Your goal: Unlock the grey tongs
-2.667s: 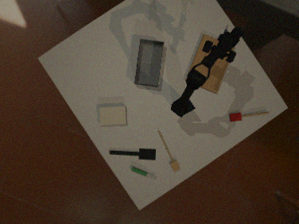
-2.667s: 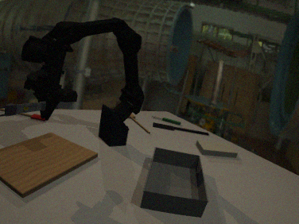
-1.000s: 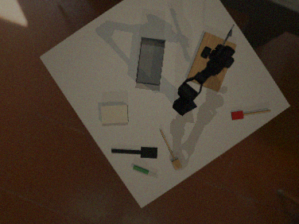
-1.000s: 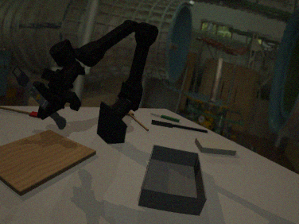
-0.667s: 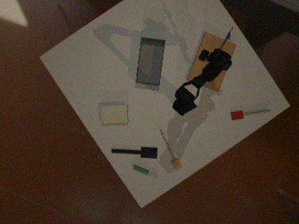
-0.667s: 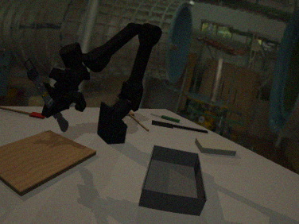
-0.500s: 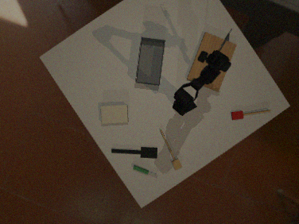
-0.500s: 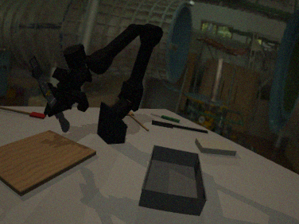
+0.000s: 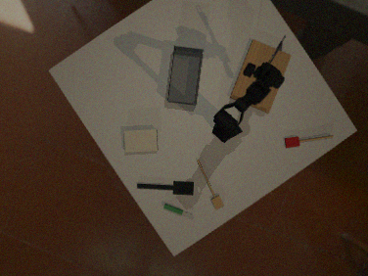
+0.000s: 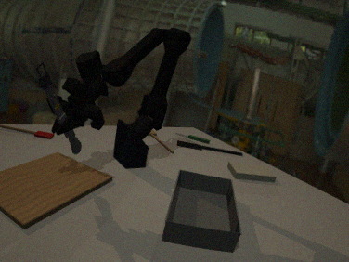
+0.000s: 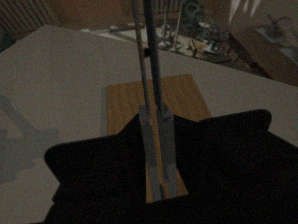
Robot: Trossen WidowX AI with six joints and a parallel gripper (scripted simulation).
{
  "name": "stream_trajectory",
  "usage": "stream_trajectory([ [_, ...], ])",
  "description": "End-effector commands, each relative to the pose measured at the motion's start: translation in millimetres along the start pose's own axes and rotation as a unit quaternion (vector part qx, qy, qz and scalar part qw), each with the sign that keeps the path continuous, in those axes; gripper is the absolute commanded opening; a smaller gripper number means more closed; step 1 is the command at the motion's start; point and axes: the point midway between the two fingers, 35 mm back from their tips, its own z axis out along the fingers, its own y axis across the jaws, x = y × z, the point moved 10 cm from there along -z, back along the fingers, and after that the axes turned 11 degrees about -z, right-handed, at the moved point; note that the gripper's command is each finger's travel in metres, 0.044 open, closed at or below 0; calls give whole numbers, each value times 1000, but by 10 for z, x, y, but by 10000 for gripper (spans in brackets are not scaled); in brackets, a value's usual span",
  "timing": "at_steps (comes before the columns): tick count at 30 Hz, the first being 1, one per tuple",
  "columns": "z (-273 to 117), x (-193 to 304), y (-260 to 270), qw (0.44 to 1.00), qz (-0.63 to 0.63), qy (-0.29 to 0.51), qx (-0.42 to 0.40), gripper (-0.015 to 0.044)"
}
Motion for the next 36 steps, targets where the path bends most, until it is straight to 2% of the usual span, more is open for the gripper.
stream_trajectory([
  [1,-3,-13,0,1000,0,-5,-2,-150],
  [23,0,-16,-2,1000,0,-4,-2,-150],
  [36,186,-223,-100,998,1,65,-10,-150],
])
